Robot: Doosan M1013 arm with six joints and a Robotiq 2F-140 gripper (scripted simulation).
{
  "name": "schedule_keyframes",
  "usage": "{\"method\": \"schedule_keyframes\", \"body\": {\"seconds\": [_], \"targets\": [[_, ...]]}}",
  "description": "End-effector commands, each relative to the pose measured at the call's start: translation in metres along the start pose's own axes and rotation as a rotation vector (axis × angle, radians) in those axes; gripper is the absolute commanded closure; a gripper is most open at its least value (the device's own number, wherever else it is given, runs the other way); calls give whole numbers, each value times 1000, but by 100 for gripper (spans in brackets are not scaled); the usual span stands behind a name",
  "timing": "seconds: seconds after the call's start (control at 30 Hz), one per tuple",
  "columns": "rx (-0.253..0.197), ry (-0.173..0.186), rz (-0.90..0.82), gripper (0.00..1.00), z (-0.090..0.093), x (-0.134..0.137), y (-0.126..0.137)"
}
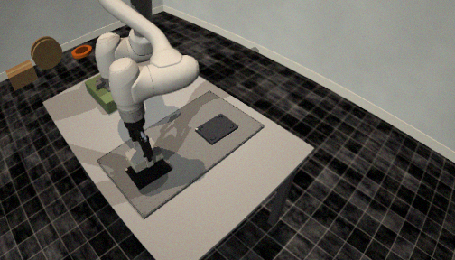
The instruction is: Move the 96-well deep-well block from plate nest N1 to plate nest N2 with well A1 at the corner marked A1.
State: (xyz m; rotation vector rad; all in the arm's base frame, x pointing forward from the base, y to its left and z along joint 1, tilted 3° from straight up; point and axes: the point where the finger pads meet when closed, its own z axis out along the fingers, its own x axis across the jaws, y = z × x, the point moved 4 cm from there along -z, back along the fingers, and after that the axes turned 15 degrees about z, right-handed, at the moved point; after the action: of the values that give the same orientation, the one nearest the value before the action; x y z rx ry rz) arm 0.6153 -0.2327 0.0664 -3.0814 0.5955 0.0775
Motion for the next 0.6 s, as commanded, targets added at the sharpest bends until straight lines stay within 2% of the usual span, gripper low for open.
{"method": "schedule_keyframes", "body": {"seconds": [0.0,0.5,0.57], "targets": [[0,0,0,100,-1,0,0],[0,0,0,100,-1,0,0],[0,0,-21,100,-1,-2,-6]]}}
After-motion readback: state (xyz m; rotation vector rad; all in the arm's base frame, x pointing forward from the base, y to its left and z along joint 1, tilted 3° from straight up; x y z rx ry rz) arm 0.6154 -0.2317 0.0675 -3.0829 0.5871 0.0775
